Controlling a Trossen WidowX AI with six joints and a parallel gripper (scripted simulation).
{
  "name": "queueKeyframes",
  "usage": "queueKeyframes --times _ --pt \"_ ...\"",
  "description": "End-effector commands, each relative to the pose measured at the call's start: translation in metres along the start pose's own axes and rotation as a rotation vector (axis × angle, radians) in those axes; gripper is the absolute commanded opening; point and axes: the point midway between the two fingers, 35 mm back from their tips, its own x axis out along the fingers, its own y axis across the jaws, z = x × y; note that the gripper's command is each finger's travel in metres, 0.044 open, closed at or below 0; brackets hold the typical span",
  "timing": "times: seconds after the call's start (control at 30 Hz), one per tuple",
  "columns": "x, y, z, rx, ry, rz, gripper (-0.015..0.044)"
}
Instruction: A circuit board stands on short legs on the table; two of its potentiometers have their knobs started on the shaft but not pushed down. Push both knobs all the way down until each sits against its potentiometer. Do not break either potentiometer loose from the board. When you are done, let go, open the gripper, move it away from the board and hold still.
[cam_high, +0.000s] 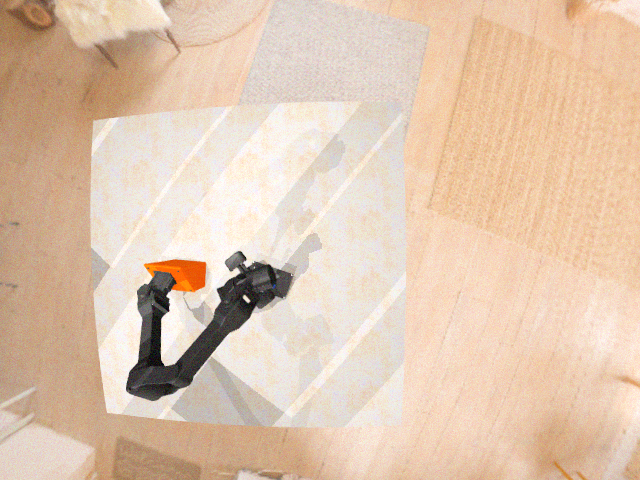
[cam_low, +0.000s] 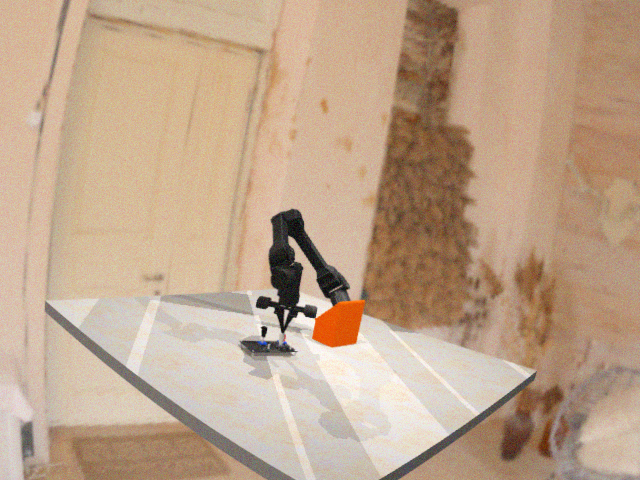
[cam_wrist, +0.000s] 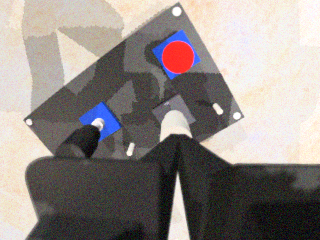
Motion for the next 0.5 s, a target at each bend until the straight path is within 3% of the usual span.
queueKeyframes --times 0.0,0.4,0.47 --pt "0.001 0.001 0.0 0.0 0.0 0.004 0.0" --pt "-0.015 0.001 0.0 -0.001 0.0 0.003 0.0" --pt "-0.01 0.0 0.001 -0.007 -0.006 0.004 0.0053"
